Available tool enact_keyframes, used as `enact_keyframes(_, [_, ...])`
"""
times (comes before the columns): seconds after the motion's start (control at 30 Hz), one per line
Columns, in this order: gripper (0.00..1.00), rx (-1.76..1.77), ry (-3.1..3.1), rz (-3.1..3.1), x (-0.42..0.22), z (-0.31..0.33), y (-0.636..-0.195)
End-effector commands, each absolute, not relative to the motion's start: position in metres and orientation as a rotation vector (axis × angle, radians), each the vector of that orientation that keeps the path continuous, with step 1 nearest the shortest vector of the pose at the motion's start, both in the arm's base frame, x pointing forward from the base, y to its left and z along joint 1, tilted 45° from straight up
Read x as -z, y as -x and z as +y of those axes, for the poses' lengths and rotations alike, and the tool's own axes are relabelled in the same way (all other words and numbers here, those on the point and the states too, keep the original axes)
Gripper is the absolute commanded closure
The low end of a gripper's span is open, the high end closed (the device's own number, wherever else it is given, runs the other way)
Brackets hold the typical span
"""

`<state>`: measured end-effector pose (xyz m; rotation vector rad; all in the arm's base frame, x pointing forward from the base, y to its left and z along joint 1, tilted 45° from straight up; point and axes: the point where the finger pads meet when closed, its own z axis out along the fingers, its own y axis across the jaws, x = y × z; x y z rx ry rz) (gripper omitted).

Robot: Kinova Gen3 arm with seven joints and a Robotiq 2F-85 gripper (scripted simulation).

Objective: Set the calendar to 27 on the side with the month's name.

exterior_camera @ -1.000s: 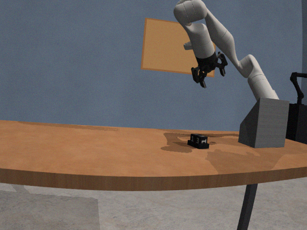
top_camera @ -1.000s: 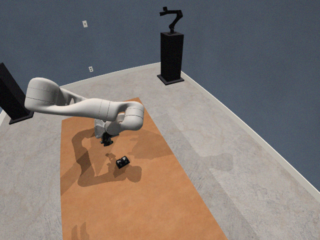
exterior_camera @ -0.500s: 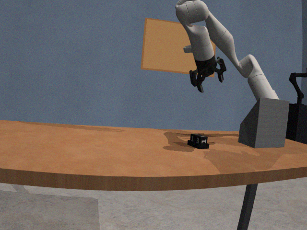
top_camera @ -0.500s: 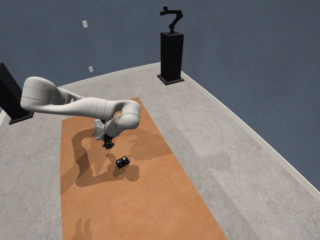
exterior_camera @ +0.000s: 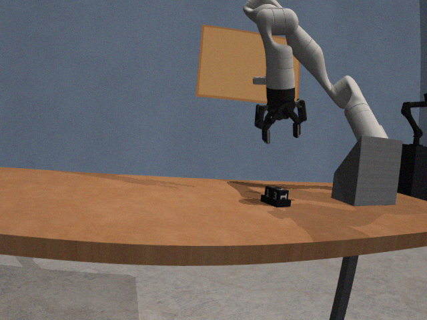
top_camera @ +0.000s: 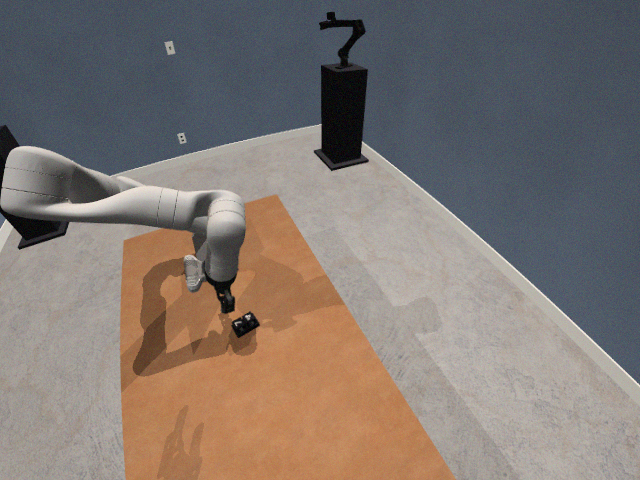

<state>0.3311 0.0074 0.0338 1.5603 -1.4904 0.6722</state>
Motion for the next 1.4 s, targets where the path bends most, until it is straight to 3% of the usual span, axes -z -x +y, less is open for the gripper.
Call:
enact_keyframes(0.0, [0.00, -0.683, -1.645, -1.521, -0.037, 0.005, -0.337])
enact_keyframes(1.03, [0.00, -0.674, -1.935, -1.541, -0.017, 0.018, -0.351])
enact_keyframes(1.37, [0.00, -0.676, -1.935, -1.541, 0.016, -0.014, -0.353])
